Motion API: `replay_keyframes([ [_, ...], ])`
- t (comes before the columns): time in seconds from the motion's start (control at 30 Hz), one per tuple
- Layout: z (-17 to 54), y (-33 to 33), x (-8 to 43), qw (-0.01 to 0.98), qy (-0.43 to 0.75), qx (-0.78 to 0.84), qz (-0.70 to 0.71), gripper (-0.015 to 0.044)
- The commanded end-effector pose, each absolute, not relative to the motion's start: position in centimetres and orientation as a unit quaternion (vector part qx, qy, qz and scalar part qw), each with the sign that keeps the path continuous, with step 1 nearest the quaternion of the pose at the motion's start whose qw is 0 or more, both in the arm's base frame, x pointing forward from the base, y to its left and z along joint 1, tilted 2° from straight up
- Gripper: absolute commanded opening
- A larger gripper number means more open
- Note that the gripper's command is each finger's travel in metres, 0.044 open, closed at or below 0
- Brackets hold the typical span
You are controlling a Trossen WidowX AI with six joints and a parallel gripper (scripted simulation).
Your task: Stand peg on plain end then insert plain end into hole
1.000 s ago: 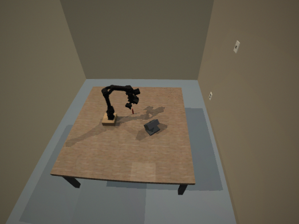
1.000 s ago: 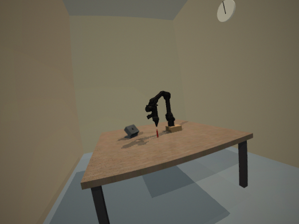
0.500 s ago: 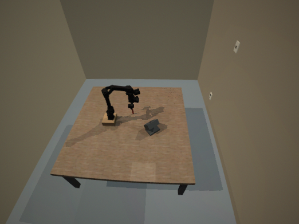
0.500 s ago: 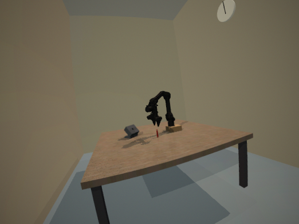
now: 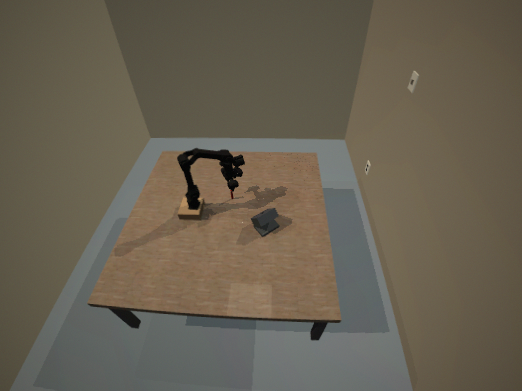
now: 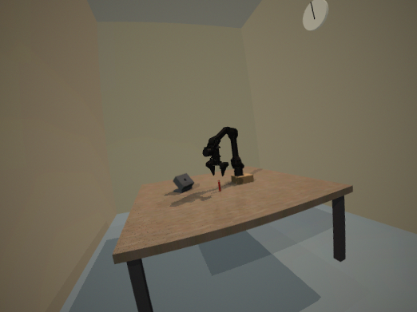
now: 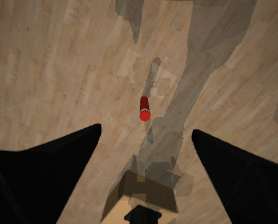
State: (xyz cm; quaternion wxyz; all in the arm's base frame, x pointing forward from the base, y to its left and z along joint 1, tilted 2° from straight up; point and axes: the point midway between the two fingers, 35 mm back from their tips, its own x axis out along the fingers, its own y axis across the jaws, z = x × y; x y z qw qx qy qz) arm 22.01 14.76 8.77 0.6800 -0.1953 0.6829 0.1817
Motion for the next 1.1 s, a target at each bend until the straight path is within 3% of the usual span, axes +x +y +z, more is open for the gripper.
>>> replay_keyframes([
  [0.0, 8.68, 14.81, 21.99, 0.671, 0.676, -0.22, 0.21, 0.044],
  [1.07, 8.19, 14.8, 21.99, 0.534, 0.541, -0.463, 0.456, 0.044],
])
